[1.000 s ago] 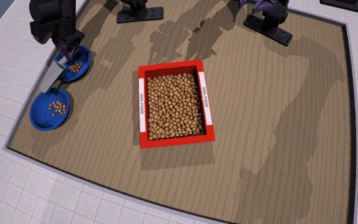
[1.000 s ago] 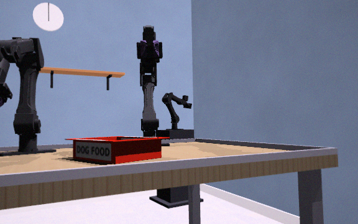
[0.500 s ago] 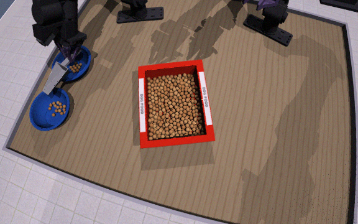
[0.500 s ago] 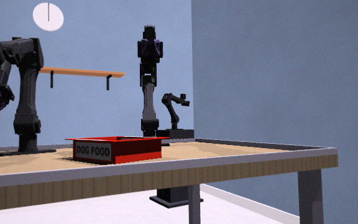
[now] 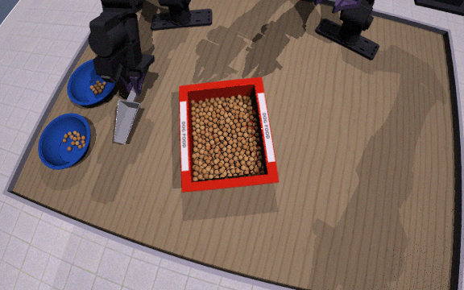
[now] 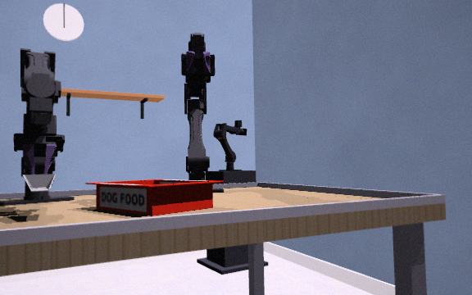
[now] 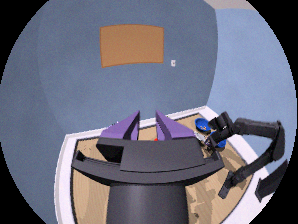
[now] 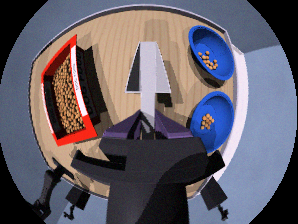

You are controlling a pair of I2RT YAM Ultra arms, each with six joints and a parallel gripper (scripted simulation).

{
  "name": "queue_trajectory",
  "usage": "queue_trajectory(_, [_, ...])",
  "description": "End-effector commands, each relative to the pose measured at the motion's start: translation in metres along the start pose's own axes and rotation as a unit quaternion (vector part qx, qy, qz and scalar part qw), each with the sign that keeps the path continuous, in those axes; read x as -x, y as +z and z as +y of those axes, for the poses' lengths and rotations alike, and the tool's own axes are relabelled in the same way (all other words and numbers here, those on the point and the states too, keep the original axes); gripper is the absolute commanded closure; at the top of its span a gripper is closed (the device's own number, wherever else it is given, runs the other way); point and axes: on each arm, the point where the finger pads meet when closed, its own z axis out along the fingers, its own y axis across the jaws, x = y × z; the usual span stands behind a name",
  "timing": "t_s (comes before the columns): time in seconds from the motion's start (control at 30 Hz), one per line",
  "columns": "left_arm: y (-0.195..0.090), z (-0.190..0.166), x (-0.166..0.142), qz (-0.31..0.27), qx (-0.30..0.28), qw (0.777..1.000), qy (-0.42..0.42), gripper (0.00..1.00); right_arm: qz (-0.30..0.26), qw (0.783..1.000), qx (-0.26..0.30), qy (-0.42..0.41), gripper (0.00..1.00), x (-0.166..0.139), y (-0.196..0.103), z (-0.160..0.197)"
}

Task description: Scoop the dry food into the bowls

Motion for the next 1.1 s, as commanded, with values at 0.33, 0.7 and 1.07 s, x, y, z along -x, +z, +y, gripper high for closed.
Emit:
queue_trajectory(0.33, [-0.005, -0.001, 0.017, -0.018, 0.0, 1.0, -0.002, 0.74, -0.022, 1.0, 0.004, -0.007, 1.0, 0.008, -0.007, 0.005])
queue_trajectory(0.7, [-0.005, -0.001, 0.017, -0.018, 0.0, 1.0, -0.002, 0.74, 0.001, 1.0, 0.003, -0.009, 1.0, -0.005, 0.012, 0.005])
queue_trajectory(1.07, [-0.005, -0.001, 0.017, -0.018, 0.0, 1.0, -0.002, 0.74, -0.001, 1.0, 0.005, -0.01, 1.0, -0.007, 0.021, 0.006])
